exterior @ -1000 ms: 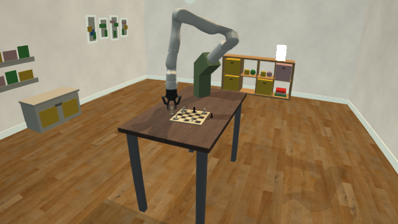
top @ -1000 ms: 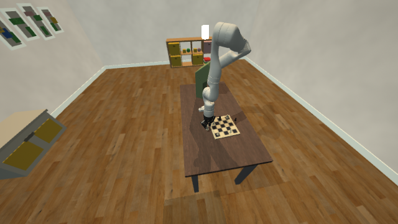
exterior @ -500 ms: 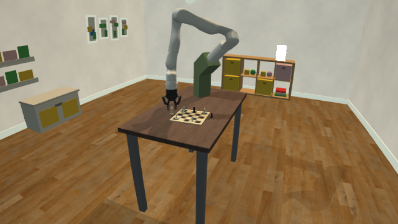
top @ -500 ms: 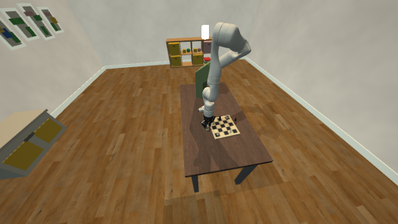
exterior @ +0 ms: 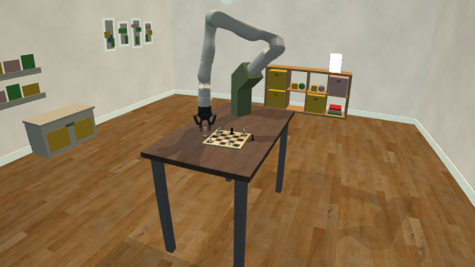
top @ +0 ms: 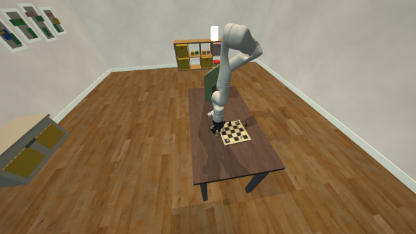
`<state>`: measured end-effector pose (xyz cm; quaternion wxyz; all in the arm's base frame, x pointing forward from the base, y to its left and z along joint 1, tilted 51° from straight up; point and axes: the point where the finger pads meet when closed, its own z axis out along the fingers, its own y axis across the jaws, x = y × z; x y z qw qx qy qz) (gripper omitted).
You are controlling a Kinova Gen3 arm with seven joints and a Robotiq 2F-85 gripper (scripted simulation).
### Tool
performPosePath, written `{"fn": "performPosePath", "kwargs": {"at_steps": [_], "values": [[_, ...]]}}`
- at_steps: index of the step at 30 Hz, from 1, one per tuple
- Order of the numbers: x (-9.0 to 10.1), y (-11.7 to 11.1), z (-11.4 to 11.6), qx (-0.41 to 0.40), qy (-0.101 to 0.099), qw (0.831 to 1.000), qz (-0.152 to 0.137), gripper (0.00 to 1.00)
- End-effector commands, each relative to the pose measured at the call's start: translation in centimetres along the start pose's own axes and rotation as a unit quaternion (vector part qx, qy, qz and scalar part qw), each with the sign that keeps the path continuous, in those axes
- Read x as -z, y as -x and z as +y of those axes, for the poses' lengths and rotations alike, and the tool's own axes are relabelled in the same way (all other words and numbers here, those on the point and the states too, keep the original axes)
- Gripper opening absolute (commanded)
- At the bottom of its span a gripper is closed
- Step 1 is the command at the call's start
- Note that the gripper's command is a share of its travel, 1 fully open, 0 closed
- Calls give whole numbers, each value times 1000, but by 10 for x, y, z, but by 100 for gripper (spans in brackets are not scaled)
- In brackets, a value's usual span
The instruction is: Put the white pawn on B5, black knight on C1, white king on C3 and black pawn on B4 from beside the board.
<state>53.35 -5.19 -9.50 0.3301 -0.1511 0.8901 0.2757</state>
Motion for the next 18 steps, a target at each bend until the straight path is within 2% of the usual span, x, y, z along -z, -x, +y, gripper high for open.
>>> {"fn": "performPosePath", "kwargs": {"at_steps": [1,3,4,18], "values": [[-2,3,-1,-5,-1,1000,-2,41],[-2,3,-1,-5,-1,1000,-2,41],[-2,3,-1,-5,-1,1000,-2,0],[-2,3,-1,-5,-1,1000,-2,0]]}}
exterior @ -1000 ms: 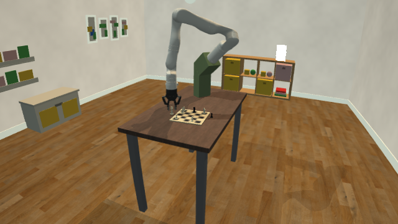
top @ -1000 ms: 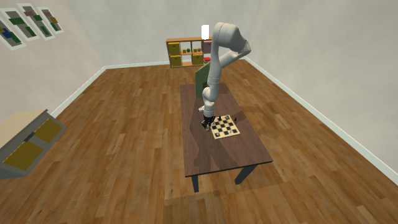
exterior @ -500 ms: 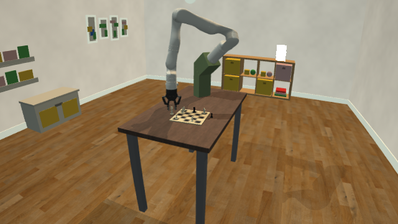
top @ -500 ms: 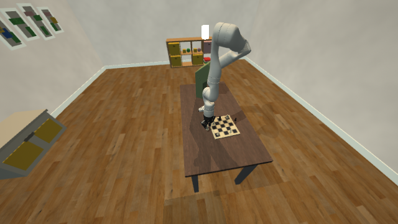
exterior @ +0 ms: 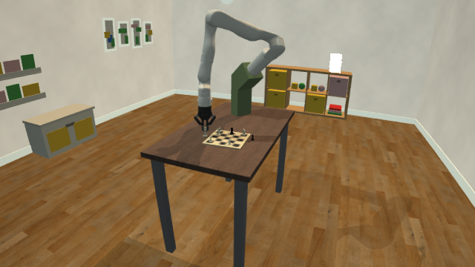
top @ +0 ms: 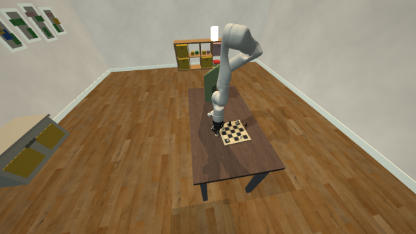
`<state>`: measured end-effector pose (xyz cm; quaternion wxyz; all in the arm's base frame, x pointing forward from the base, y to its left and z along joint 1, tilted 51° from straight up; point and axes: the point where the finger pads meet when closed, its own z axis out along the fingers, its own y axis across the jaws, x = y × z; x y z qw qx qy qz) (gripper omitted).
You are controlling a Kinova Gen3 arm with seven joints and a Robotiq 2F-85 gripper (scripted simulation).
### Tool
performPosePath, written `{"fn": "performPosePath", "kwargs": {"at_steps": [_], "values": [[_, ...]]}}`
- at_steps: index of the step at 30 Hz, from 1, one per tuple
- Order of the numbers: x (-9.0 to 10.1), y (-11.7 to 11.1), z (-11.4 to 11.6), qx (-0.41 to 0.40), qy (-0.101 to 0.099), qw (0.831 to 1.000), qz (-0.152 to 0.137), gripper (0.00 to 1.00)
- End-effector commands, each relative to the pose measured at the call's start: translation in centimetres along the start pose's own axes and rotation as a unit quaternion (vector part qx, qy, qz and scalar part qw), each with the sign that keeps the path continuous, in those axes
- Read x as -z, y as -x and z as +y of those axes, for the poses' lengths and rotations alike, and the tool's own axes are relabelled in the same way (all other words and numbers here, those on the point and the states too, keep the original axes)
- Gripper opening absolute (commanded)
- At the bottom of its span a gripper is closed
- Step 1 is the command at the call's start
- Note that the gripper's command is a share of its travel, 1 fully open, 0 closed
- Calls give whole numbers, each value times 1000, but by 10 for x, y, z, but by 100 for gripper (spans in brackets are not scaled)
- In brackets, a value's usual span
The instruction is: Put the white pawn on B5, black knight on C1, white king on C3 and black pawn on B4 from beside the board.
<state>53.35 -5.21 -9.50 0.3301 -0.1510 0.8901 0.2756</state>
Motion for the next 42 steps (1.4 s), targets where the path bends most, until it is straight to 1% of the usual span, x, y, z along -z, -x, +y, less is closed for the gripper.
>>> {"fn": "performPosePath", "kwargs": {"at_steps": [1,20,23,25,30,32,35,38,42], "values": [[-2,3,-1,-5,-1,1000,-2,0],[-2,3,-1,-5,-1,1000,-2,0],[2,1,2,-5,1,1000,-1,0],[9,1,6,-5,8,1000,0,0],[44,2,5,-3,6,1000,0,0],[44,2,5,-3,6,1000,0,0],[68,2,5,-3,6,1000,0,0],[86,2,5,-3,6,1000,0,0],[98,2,4,-3,4,1000,0,0]]}}
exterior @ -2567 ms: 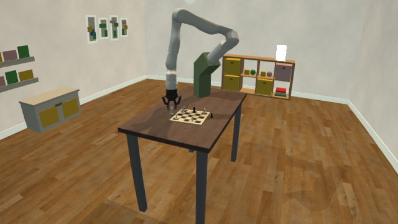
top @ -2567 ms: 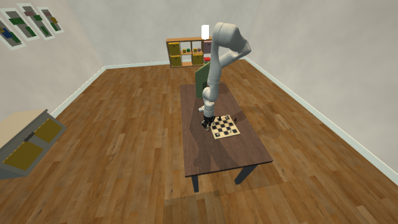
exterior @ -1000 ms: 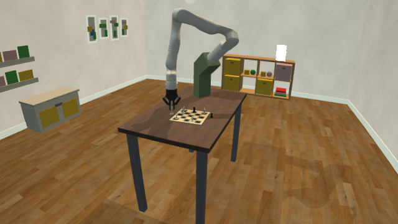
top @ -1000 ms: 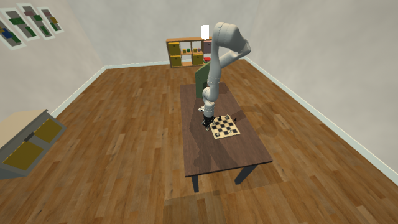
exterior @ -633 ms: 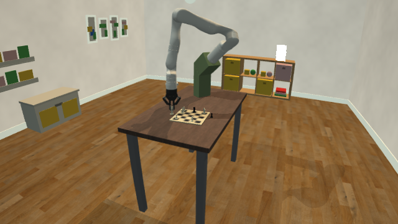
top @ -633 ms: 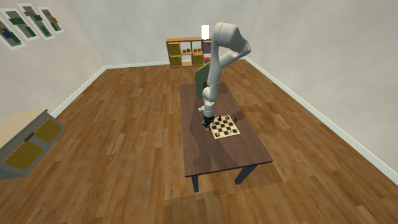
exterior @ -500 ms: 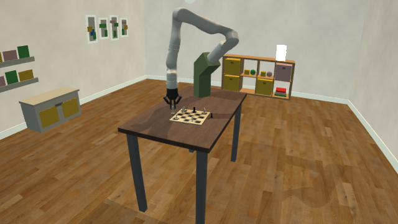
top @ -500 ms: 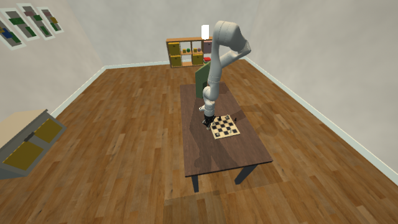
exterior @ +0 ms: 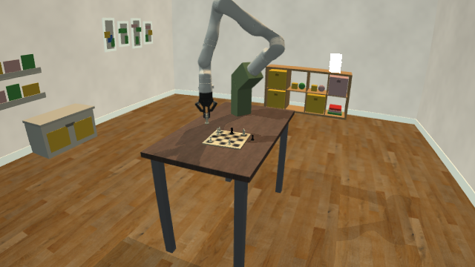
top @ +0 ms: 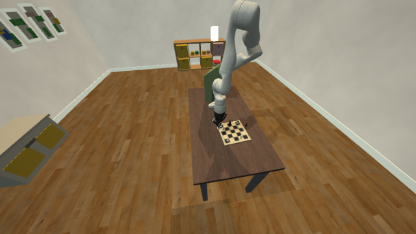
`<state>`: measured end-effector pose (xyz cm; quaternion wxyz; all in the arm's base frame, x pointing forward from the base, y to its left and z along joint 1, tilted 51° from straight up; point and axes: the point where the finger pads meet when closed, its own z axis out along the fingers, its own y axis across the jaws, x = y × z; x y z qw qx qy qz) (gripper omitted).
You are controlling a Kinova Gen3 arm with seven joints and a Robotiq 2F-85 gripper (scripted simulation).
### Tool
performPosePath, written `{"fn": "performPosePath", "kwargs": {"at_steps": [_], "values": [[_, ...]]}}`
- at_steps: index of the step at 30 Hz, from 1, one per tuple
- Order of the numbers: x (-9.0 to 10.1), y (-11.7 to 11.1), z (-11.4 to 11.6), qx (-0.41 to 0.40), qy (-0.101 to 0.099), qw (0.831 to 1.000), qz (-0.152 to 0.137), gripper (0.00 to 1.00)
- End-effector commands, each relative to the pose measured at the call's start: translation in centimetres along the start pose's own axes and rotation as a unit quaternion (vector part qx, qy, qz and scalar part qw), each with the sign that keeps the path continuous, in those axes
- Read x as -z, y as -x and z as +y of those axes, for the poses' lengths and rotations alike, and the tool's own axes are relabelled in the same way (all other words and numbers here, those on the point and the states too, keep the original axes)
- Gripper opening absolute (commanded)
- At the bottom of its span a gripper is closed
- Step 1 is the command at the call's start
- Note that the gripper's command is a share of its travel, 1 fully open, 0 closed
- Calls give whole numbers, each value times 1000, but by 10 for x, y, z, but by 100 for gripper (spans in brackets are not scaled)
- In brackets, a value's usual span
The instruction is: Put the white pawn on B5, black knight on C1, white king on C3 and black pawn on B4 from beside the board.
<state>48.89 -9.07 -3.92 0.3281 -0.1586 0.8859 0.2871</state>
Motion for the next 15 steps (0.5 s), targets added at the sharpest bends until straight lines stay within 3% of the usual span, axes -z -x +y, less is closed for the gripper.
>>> {"fn": "performPosePath", "kwargs": {"at_steps": [1,12,15], "values": [[17,0,-9,-8,-13,1000,-2,0],[18,0,-9,-8,-13,1000,-2,0],[17,9,2,-25,-12,1000,-5,0]]}}
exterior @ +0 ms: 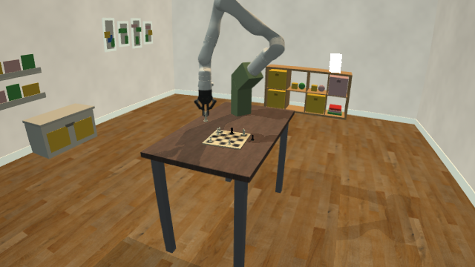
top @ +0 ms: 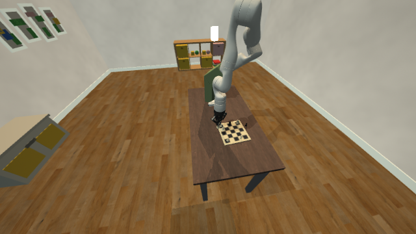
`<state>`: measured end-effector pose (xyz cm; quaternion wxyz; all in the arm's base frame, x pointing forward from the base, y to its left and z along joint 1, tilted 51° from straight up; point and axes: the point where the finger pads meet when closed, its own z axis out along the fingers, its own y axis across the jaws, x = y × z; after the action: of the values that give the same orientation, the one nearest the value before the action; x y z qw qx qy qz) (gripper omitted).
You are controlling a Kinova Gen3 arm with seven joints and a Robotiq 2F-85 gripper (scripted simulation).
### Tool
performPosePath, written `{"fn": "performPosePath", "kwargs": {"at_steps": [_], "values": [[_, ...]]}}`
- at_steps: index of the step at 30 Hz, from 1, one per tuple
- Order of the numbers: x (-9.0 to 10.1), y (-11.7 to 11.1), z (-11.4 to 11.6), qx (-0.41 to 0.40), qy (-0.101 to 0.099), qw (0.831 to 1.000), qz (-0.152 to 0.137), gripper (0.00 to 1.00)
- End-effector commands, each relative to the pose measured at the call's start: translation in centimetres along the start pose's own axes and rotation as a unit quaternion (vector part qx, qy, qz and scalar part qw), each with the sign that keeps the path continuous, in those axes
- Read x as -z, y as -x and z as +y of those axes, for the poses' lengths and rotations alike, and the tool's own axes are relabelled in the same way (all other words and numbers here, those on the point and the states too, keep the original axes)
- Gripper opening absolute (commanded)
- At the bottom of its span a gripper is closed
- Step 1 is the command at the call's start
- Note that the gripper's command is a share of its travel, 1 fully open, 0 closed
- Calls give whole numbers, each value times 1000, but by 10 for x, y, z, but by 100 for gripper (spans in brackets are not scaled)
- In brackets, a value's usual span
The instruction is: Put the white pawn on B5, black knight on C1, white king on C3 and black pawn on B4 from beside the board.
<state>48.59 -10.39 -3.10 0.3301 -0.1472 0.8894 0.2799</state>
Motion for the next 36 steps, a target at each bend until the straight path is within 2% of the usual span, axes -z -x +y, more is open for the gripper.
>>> {"fn": "performPosePath", "kwargs": {"at_steps": [1,7,9,13,29,36], "values": [[5,14,16,-28,-2,1000,-4,0],[6,49,96,-143,1,990,-5,0],[6,49,96,-143,1,990,-5,0],[10,52,124,-186,-2,983,1,0],[9,52,124,-191,-2,982,0,0],[-2,54,124,-190,-2,982,0,0]]}}
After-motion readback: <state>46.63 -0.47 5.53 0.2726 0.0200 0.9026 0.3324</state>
